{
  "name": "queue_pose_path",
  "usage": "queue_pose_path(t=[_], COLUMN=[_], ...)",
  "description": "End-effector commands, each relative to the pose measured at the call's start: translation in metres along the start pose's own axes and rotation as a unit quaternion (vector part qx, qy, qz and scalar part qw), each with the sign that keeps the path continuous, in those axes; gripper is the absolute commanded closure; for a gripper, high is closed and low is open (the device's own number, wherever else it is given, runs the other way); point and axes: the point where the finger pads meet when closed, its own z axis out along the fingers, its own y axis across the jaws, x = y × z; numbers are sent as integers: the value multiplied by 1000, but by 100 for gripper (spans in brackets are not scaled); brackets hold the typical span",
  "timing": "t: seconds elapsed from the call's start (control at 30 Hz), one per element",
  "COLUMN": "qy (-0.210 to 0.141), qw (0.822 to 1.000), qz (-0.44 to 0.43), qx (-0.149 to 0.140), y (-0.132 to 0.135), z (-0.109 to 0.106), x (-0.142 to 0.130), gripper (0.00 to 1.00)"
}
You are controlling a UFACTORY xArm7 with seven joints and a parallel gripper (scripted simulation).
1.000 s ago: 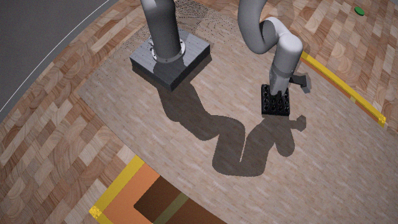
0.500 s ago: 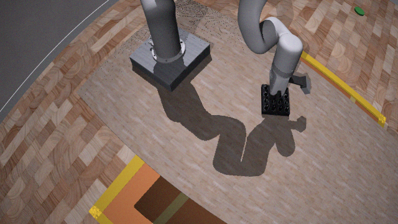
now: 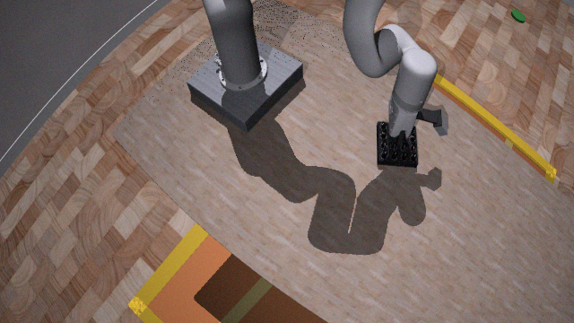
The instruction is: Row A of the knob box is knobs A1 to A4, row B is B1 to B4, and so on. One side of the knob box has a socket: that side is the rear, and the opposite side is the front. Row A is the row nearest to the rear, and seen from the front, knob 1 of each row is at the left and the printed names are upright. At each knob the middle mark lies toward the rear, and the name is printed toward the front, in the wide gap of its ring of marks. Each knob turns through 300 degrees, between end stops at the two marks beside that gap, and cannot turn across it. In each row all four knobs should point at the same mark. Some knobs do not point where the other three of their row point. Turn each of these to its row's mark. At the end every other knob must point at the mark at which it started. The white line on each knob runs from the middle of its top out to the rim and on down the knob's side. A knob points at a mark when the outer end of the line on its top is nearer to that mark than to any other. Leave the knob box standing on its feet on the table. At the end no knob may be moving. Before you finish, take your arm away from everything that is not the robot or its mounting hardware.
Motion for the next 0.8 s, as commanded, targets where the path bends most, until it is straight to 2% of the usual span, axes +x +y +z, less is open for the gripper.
queue_pose_path(t=[0.0, 0.57, 0.77], qy=[2, 2, 2], qw=[1000, 1000, 1000], qz=[0, 0, 0], qx=[0, 0, 0], y=[0, 0, 0], z=[-1, -2, -12], x=[1, 1, 1], gripper=[81, 81, 81])
